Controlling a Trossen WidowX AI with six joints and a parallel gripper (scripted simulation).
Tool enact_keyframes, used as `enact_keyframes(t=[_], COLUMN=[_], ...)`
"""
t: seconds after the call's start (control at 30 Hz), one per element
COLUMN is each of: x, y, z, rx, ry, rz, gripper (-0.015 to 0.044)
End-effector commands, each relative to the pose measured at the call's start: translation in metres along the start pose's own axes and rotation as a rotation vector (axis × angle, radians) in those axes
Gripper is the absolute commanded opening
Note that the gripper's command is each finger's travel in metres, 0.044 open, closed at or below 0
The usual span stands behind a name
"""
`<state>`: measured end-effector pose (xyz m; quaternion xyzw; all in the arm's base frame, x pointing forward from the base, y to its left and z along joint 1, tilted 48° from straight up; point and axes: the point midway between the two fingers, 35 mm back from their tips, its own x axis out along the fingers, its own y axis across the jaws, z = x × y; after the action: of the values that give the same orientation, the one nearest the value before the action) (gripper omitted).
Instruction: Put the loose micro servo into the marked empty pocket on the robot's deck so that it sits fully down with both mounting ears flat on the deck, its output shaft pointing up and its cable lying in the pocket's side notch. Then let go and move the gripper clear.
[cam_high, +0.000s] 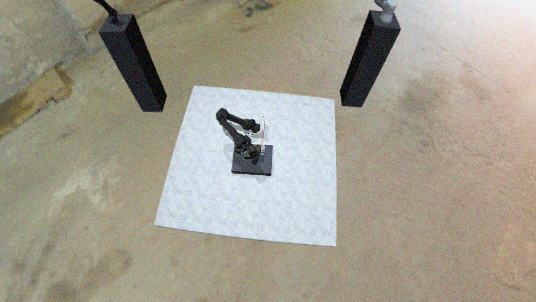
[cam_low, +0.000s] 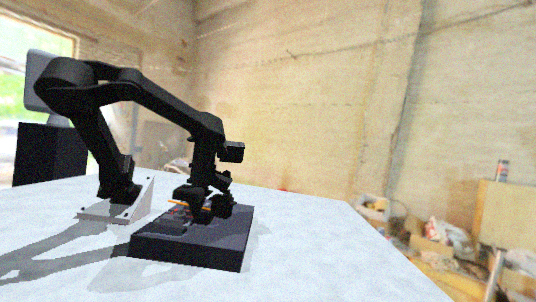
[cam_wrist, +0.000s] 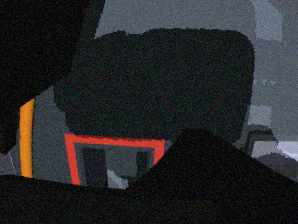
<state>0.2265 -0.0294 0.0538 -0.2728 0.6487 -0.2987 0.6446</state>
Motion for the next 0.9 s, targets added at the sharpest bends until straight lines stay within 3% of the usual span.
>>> enact_keyframes(t=[0.0,0.87], x=[0.003,0.002], y=[0.000,0.041], z=[0.000,0.003], rx=[-0.003,-0.004], ry=[-0.002,-0.004], rz=[-0.003,0.004], gripper=[0.0000,0.0000])
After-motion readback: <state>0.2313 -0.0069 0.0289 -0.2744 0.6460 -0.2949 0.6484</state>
